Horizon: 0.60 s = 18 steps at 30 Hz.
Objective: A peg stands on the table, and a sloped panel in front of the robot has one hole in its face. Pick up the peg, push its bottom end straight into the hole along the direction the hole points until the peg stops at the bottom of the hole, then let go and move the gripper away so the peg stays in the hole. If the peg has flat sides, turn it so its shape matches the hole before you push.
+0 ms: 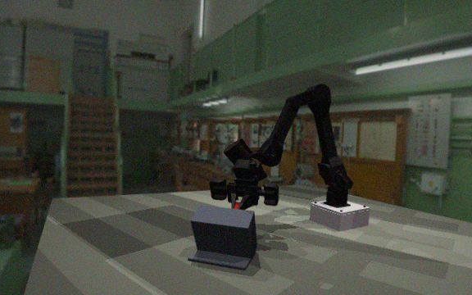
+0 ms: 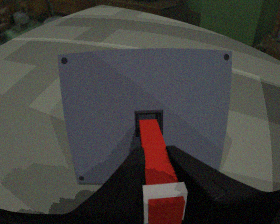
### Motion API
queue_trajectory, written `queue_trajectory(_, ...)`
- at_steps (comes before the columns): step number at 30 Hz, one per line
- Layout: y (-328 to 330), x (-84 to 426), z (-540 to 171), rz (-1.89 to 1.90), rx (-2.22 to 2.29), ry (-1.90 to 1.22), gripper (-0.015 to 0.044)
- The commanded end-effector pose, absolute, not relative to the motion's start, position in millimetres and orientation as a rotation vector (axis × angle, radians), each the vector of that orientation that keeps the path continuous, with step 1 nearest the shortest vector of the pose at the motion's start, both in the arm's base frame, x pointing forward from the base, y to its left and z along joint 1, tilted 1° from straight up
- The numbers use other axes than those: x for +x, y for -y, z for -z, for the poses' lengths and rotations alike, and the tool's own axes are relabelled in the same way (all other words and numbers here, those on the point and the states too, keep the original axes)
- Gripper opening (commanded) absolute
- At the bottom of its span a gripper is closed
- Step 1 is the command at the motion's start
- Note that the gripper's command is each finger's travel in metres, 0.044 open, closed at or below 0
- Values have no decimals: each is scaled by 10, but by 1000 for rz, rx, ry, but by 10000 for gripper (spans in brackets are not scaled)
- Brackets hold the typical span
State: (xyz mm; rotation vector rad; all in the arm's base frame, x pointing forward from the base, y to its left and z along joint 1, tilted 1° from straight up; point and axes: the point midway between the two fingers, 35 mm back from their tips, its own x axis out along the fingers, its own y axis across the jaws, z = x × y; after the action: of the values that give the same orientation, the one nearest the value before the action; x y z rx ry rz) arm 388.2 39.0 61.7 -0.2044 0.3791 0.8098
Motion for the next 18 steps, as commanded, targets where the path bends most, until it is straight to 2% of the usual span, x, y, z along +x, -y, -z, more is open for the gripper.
queue_trajectory(1,-386,3886,-617,-808,-204,-379,0)
queue_trajectory(18,-389,3887,-614,-809,-205,-378,0)
